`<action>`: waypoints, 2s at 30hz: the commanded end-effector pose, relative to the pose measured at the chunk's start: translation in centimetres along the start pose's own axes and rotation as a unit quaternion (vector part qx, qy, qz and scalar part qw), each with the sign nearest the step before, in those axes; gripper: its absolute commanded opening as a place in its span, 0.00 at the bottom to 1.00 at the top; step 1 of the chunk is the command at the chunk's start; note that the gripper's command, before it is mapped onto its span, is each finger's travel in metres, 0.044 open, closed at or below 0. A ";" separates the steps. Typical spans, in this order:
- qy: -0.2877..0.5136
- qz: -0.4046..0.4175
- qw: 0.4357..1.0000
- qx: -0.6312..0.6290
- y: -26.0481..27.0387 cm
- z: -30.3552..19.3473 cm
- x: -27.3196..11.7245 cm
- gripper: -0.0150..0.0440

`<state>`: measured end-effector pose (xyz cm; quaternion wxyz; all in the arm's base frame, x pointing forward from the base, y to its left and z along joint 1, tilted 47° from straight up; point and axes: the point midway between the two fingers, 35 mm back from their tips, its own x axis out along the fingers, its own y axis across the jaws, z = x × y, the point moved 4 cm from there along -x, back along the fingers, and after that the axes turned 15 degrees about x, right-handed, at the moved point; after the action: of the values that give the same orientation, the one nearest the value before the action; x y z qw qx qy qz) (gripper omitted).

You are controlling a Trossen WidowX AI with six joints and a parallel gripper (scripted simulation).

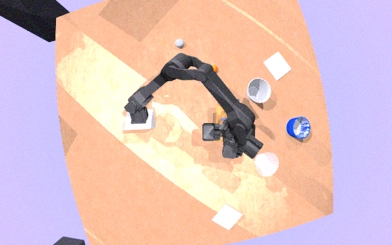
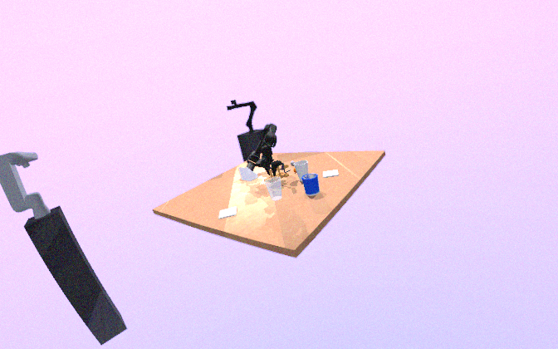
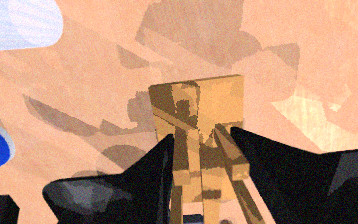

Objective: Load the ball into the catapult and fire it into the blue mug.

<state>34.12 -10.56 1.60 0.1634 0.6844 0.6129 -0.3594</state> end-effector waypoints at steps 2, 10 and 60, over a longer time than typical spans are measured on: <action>0.000 0.000 0.999 -0.040 -0.1 -0.1 -0.6 0.25; 0.000 0.000 0.984 -0.178 0.1 -0.1 -0.5 0.25; 0.001 -0.004 0.928 -0.372 1.8 -1.5 4.1 0.25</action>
<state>36.23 -6.88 -0.69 0.4038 0.5719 0.7062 -0.1056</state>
